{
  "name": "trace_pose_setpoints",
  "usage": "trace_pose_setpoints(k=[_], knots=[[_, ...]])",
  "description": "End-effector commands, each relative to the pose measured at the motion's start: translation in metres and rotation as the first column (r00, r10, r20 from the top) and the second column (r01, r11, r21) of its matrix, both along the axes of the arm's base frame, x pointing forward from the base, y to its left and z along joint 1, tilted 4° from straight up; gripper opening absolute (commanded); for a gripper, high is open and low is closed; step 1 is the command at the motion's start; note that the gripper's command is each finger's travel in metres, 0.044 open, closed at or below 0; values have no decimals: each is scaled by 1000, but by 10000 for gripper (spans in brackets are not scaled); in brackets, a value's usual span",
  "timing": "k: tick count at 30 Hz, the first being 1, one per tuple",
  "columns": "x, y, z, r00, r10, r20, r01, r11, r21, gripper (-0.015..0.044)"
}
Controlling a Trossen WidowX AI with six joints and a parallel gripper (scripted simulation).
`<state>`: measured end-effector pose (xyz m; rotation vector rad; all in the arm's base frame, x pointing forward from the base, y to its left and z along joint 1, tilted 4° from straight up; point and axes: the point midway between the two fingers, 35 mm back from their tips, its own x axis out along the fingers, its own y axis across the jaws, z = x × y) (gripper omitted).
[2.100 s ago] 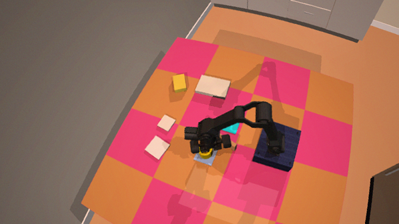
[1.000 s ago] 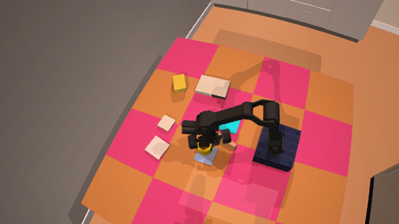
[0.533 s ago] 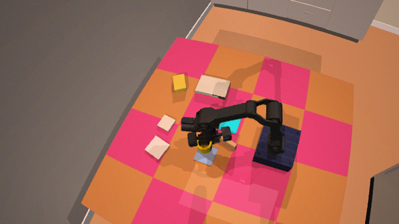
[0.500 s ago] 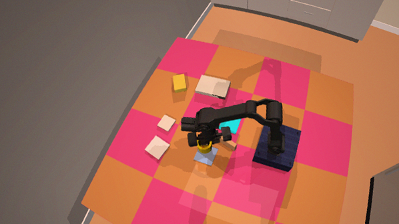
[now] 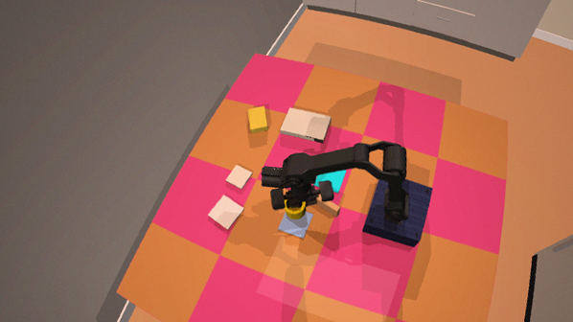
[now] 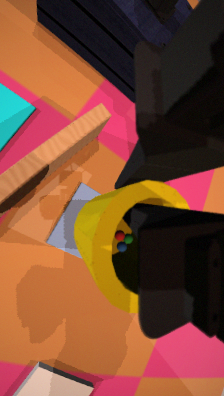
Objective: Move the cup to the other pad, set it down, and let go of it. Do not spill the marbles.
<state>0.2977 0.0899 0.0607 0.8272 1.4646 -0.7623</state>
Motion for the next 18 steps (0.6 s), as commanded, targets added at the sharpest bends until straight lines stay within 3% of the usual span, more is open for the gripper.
trace_pose_setpoints(k=[1, 18], knots=[[-1, -9, 1, 1000, 1, 6, -1, 1000, 2, 0], [-11, -48, -2, 1000, 3, 6, -3, 1000, 0, 0]])
